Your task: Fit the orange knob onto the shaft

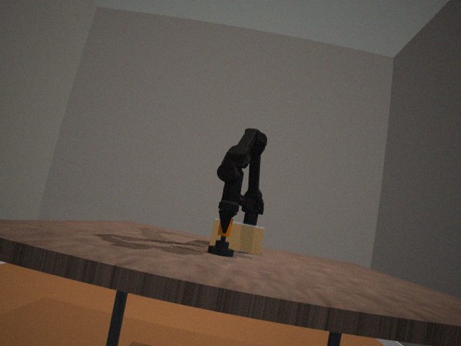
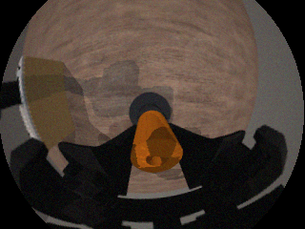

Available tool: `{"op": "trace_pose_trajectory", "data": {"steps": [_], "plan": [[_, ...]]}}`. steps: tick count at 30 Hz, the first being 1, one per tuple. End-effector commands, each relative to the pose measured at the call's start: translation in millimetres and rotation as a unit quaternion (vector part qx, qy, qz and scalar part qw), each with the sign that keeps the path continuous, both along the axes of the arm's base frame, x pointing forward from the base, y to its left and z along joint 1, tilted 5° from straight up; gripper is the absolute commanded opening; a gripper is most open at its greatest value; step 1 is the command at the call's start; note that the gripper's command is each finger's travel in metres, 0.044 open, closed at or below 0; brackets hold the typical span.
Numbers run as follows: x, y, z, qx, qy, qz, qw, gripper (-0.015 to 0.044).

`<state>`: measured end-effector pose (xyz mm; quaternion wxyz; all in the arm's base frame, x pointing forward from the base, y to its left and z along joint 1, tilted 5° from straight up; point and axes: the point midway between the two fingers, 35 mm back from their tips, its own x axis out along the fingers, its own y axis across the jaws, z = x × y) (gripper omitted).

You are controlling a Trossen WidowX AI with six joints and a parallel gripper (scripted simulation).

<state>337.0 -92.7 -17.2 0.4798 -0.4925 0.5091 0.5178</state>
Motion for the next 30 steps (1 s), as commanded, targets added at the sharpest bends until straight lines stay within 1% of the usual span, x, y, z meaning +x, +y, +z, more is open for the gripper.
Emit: {"op": "trace_pose_trajectory", "data": {"steps": [1,3,9,30], "plan": [[-1.9,0.1,4.0,-0.001,-0.001,0.002,1.0,0.0],[-2.3,0.2,4.3,-0.001,-0.001,0.015,1.0,0.0],[-3.6,0.3,5.9,0.004,0.0,0.107,0.994,0.0],[1.8,-0.9,0.3,0.004,-0.001,0.107,0.994,0.0]]}}
